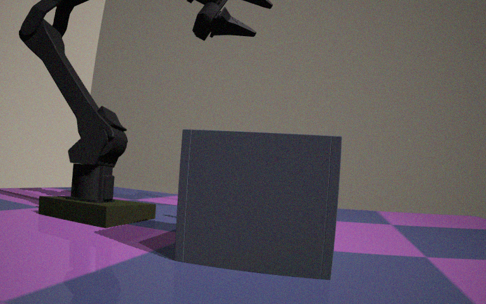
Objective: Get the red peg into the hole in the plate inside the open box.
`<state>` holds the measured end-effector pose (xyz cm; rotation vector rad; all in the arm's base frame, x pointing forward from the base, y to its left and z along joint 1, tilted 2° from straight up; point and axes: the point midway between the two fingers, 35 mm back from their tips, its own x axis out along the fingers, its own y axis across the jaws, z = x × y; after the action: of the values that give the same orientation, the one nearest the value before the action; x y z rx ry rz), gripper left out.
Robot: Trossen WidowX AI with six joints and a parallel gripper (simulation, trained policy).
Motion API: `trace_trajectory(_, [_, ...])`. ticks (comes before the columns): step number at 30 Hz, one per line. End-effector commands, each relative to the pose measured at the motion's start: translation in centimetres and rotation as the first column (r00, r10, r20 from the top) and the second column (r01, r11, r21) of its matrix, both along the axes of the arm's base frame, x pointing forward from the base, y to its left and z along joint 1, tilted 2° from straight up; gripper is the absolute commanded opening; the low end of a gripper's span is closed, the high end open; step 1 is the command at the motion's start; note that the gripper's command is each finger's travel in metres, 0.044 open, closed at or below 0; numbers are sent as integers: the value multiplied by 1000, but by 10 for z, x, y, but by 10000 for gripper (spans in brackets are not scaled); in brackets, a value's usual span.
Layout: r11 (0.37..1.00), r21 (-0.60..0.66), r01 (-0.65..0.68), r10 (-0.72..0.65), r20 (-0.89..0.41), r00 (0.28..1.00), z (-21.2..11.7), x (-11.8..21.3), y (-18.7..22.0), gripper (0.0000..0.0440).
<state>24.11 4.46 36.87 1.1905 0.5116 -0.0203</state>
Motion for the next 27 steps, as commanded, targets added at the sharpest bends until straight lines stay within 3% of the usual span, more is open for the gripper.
trace_trajectory(1, [1000, 21, 7, -5, -85, 996, -19, 3, -1, 420])
trace_trajectory(13, [994, 91, 64, -21, -412, 911, -86, -1, -2, 417])
trace_trajectory(27, [982, 139, 125, 11, -710, 704, -144, -17, 17, 419])
